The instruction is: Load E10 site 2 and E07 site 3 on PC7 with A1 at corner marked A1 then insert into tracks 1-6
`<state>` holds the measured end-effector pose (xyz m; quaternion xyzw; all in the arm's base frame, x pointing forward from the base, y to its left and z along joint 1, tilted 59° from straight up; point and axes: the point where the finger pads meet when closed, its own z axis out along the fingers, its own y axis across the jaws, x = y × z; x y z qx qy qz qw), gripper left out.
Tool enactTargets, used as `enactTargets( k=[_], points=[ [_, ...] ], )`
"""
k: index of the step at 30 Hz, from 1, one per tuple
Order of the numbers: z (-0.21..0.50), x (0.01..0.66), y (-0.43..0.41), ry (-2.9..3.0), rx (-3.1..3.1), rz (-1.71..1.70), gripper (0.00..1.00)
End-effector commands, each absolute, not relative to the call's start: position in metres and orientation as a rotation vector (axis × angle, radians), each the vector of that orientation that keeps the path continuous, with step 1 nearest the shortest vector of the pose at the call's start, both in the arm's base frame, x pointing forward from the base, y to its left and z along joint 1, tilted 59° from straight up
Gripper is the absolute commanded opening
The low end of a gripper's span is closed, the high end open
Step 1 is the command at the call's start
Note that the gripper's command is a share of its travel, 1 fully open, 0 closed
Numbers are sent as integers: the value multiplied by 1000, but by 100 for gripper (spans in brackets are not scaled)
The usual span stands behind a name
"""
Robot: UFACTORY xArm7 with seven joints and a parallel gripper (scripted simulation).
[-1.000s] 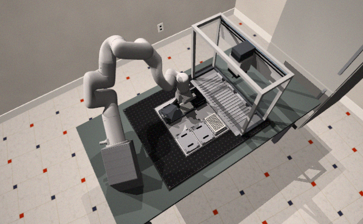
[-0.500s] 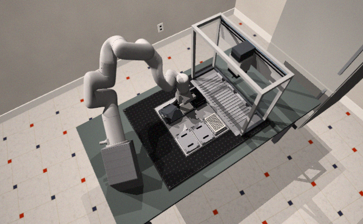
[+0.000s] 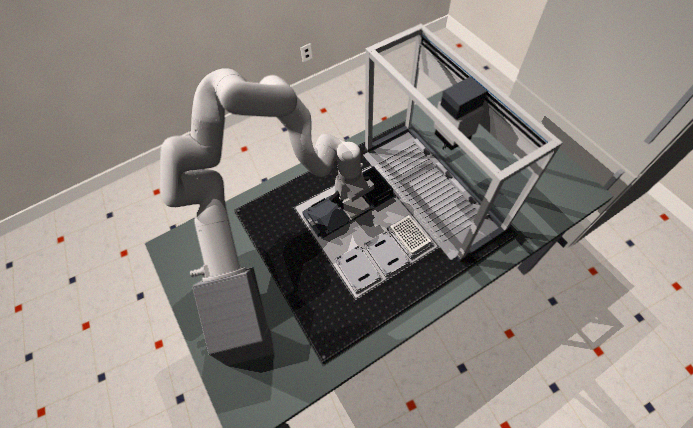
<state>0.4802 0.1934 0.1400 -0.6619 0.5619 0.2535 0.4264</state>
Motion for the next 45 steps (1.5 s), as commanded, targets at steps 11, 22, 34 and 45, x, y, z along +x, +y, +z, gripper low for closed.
enactTargets(
  k=[11, 22, 34, 45],
  points=[
    [140, 482, 192, 1407, -1652, 630, 0],
    [140, 482, 193, 1407, -1652, 630, 100],
    [140, 482, 193, 1407, -1652, 630, 100],
    [140, 482, 193, 1407, -1652, 630, 100]
  ],
)
